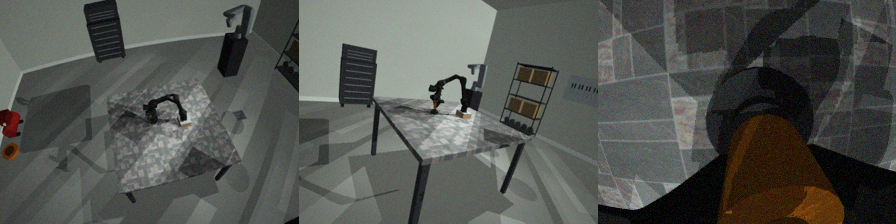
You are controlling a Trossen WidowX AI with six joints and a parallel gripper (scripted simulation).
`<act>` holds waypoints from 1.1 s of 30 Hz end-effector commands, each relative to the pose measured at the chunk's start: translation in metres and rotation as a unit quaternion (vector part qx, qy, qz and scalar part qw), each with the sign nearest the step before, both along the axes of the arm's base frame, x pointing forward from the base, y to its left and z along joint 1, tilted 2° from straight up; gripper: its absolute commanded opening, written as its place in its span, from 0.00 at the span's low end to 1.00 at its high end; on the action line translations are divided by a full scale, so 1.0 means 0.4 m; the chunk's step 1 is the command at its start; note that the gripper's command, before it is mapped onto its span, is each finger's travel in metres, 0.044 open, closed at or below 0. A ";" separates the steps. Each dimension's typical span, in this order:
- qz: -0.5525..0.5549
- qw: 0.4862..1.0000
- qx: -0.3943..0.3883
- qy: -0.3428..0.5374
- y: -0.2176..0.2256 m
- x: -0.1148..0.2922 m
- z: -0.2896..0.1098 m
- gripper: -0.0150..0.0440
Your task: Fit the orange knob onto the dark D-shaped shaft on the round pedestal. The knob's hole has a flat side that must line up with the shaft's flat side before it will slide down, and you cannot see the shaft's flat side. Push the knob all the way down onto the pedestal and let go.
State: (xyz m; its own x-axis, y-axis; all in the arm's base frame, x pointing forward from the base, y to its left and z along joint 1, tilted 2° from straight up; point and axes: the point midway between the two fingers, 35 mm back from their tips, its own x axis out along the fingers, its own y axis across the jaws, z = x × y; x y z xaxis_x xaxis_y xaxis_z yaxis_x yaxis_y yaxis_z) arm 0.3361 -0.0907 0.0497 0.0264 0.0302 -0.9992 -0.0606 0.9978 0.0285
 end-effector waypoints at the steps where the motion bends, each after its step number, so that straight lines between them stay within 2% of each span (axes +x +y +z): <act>1: -0.001 1.000 0.001 0.000 0.000 0.000 -0.001 0.25; 13: -0.001 1.000 0.001 0.000 0.000 0.001 0.011 0.25; 20: 0.099 0.995 -0.002 -0.003 0.000 0.000 0.006 0.25; 33: 0.104 0.995 -0.002 -0.003 0.000 0.001 -0.002 0.25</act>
State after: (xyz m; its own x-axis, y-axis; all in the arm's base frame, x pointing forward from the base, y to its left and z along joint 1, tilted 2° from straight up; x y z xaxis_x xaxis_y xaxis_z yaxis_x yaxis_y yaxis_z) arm 0.3362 -0.0908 0.0501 0.0265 0.0304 -0.9992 -0.2579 0.9659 0.0225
